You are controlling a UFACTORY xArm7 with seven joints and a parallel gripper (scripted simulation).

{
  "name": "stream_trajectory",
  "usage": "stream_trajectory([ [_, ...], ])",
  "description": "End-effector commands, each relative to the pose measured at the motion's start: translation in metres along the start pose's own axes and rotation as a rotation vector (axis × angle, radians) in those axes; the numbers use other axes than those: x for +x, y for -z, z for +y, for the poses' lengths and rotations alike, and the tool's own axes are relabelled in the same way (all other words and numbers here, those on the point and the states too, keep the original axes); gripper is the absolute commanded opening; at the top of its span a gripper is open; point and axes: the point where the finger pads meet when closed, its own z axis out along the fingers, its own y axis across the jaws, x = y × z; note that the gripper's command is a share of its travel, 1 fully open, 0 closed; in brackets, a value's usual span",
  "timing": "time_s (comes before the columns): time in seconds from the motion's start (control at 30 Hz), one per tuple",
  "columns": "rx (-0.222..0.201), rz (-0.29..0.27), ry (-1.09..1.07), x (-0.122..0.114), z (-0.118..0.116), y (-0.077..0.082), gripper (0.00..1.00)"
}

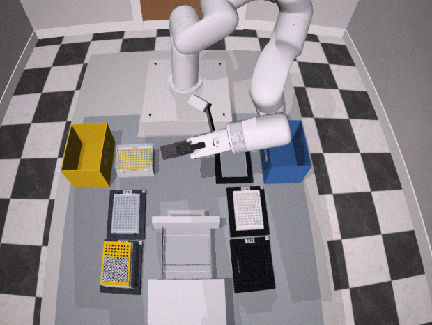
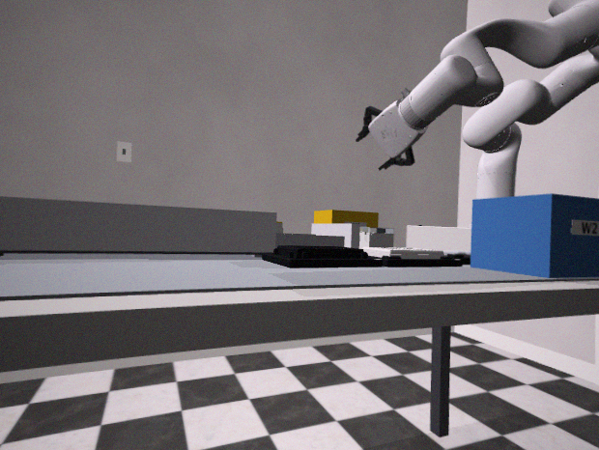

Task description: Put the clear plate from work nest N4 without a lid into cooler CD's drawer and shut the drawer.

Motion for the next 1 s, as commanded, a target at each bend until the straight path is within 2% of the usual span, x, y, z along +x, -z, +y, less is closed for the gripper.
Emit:
stream_trajectory([
  [0.0, -0.001, -0.001, -0.003, 0.000, -0.001, 0.000, 1.00],
  [0.53, -0.001, -0.001, -0.003, 0.000, -0.001, 0.000, 1.00],
  [0.7, -0.032, -0.087, 0.099, 0.004, -0.016, 0.020, 1.00],
  [0.8, -0.034, -0.091, 0.104, 0.005, -0.019, 0.023, 1.00],
  [0.87, -0.046, -0.132, 0.155, 0.007, -0.025, 0.031, 1.00],
  [0.93, -0.047, -0.137, 0.161, 0.008, -0.027, 0.033, 1.00],
  [0.97, -0.052, -0.157, 0.187, 0.009, -0.030, 0.037, 1.00],
])
